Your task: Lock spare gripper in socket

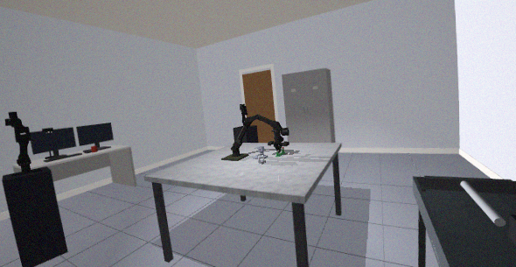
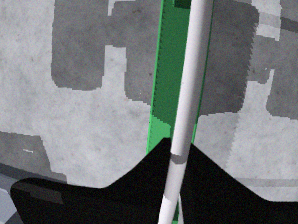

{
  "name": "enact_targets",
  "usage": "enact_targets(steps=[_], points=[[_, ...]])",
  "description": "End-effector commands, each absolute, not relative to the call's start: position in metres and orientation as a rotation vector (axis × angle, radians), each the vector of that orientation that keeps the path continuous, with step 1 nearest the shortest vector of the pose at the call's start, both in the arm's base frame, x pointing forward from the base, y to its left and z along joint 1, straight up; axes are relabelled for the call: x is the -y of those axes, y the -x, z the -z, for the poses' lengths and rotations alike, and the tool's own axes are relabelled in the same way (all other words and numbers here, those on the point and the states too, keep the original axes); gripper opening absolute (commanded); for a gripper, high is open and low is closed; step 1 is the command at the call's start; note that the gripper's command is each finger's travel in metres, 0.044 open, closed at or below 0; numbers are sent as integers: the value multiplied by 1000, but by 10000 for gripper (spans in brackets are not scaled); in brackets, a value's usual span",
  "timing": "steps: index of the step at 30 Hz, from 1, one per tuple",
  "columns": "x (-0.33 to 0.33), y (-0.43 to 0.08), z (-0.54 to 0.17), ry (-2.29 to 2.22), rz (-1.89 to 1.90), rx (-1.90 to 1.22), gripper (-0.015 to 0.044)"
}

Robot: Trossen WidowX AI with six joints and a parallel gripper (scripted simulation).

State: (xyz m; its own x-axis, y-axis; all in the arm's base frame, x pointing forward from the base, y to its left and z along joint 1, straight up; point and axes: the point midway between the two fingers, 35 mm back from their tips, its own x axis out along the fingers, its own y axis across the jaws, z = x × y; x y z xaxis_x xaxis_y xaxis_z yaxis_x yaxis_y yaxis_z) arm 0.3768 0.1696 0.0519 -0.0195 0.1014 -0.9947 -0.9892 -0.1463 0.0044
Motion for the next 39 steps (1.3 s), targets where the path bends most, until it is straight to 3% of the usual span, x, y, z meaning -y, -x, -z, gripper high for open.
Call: enact_targets(steps=[1, 22, 39], points=[[-169, -376, -47, 1234, -1379, -1073, 0], [-170, -377, -52, 1232, -1371, -1068, 0], [-169, -375, -65, 1229, -1377, -1077, 440]])
